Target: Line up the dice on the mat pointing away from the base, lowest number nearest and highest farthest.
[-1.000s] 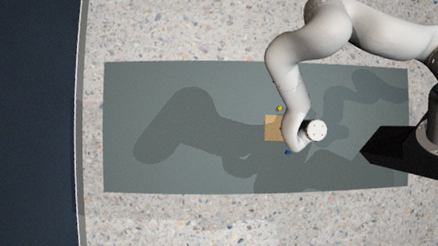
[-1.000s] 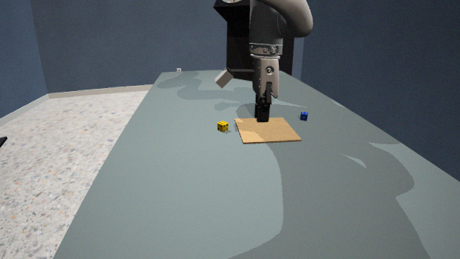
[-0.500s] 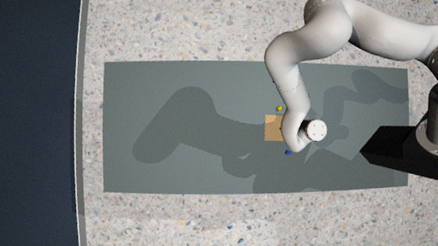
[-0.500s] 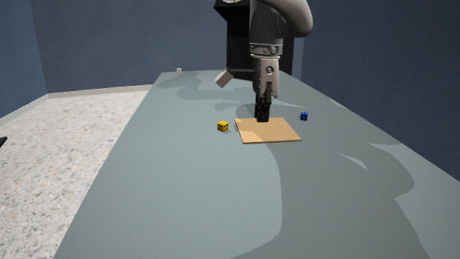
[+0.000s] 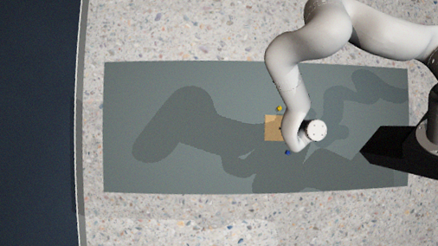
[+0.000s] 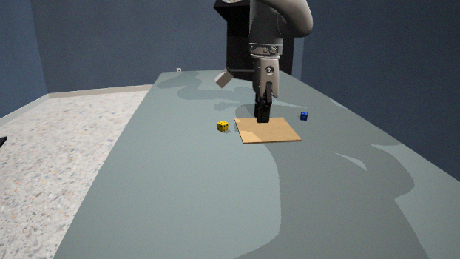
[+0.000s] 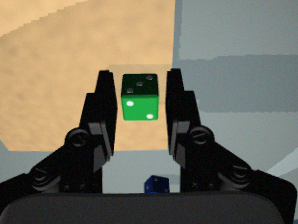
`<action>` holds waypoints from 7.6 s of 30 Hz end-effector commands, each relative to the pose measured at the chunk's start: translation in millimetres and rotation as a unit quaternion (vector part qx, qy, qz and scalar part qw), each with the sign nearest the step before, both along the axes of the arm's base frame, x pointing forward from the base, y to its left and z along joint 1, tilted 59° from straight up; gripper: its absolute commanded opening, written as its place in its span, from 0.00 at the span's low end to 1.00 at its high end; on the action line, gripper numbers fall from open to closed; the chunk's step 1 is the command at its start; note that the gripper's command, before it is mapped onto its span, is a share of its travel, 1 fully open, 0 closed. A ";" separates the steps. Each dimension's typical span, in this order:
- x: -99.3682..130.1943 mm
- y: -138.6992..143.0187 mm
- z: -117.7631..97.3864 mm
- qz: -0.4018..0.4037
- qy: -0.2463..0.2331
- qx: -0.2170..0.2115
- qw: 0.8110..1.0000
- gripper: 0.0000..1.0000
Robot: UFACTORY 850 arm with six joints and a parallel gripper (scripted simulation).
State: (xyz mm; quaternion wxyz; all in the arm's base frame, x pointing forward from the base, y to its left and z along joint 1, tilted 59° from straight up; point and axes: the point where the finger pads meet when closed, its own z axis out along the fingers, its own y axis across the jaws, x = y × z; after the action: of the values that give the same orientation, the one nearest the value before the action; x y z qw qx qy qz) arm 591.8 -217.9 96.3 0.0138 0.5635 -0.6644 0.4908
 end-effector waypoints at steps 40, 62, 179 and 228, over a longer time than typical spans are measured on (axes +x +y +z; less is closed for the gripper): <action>-48.0 60.3 46.7 0.000 0.000 0.000 1.000 0.36; -48.1 60.4 46.8 0.000 0.000 0.000 1.000 1.00; 20.8 118.6 -65.1 0.280 0.361 -0.289 0.841 0.36; 28.6 109.1 -72.5 0.280 0.361 -0.289 0.841 0.36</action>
State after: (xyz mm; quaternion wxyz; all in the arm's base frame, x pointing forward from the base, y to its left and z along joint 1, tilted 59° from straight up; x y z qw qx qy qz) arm 620.3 -109.3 23.6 0.2770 0.8331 -0.2546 0.4055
